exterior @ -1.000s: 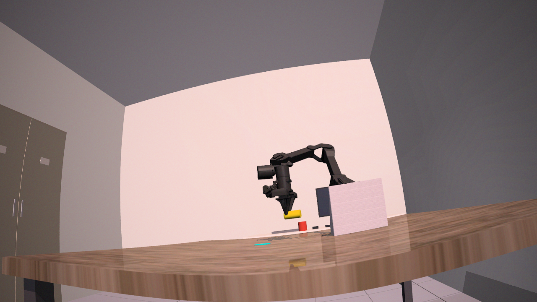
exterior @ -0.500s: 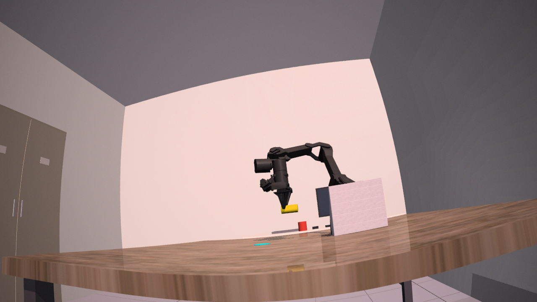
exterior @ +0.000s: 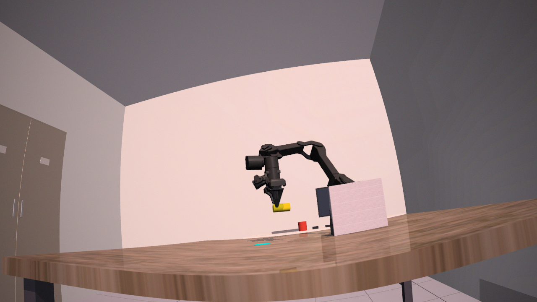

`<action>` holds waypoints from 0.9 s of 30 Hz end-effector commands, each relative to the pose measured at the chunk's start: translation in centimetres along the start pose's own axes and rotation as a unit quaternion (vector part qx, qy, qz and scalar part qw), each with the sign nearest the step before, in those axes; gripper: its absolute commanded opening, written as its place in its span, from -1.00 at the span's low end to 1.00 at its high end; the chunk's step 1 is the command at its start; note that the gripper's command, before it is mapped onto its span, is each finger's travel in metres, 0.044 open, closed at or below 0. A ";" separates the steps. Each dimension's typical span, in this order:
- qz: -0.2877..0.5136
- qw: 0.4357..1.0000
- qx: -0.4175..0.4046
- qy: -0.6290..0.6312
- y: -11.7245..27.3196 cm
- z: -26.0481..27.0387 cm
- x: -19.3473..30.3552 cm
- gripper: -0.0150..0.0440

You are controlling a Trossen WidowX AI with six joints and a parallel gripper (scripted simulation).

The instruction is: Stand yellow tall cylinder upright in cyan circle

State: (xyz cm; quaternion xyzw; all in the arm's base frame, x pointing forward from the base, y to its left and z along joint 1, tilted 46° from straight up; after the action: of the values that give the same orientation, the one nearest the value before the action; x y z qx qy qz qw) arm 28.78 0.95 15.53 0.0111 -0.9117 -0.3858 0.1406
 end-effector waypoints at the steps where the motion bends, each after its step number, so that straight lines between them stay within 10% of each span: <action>1: -0.001 0.999 -0.002 0.051 0.3 0.7 -1.1 -0.14; 27: -0.002 0.939 -0.001 0.344 1.0 5.5 -7.1 -0.14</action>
State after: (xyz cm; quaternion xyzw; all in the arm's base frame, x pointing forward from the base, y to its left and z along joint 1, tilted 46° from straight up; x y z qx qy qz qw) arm 33.79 5.66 11.38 0.1304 -0.8241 -0.3642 0.4137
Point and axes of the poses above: the point midway between the two fingers, 35 mm back from their tips, its own y axis back along the fingers, its own z axis across the jaws, x = y × z, the point moved 8 cm from there along y, back along the fingers, and after that the axes turned 6 degrees about y, right-handed, at the moved point
